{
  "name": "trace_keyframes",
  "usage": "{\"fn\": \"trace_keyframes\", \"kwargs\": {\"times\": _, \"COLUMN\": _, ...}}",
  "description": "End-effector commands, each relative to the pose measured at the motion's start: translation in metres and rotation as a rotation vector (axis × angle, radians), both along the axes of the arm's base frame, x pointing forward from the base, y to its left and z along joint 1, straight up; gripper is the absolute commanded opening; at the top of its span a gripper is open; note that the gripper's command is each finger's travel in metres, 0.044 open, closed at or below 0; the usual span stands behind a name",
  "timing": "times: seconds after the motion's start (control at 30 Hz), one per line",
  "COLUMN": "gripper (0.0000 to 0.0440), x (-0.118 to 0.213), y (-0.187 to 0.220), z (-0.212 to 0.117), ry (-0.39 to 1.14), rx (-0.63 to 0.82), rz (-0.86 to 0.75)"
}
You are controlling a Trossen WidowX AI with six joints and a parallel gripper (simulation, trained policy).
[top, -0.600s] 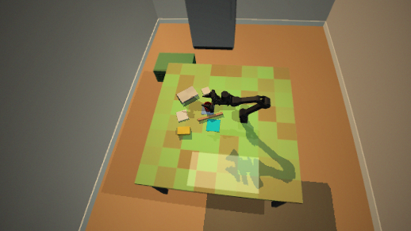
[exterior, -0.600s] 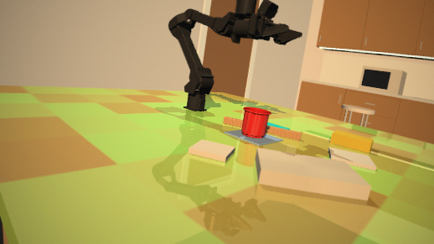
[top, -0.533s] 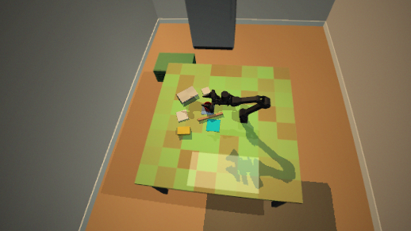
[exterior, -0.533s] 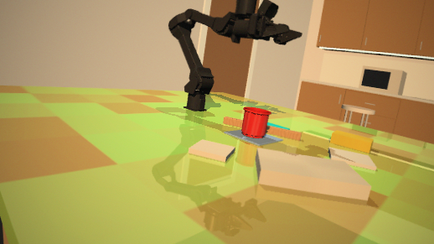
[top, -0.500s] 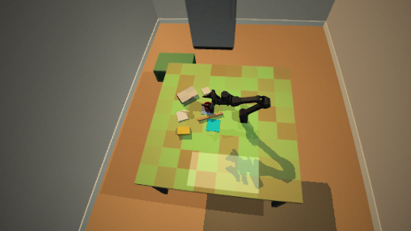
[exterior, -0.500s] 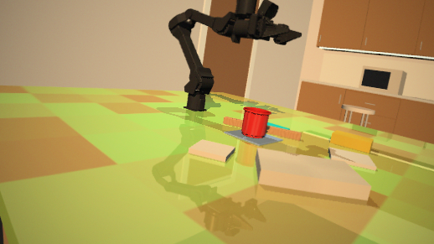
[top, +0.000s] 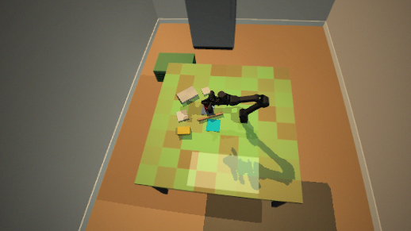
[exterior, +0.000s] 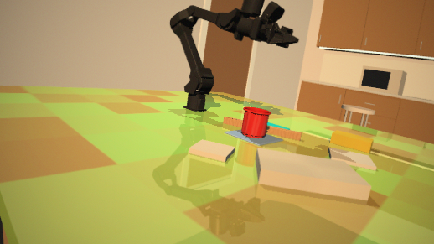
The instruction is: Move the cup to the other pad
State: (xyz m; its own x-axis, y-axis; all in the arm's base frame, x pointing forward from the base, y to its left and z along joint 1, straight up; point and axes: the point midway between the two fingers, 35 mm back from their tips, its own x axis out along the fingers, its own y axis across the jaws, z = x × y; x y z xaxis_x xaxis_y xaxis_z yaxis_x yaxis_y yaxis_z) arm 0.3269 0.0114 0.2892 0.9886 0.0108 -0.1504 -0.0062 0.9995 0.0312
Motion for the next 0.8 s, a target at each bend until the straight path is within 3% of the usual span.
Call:
{"fn": "trace_keyframes", "kwargs": {"times": 0.0, "gripper": 0.0052, "x": 0.004, "y": 0.004, "z": -0.003, "ry": 0.048, "rx": 0.010, "rz": 0.006}}
{"fn": "trace_keyframes", "kwargs": {"times": 0.3, "gripper": 0.0109, "x": 0.013, "y": 0.014, "z": -0.014, "ry": 0.171, "rx": 0.034, "rz": 0.026}}
{"fn": "trace_keyframes", "kwargs": {"times": 0.77, "gripper": 0.0119, "x": 0.023, "y": 0.025, "z": -0.030, "ry": 0.373, "rx": 0.068, "rz": 0.023}}
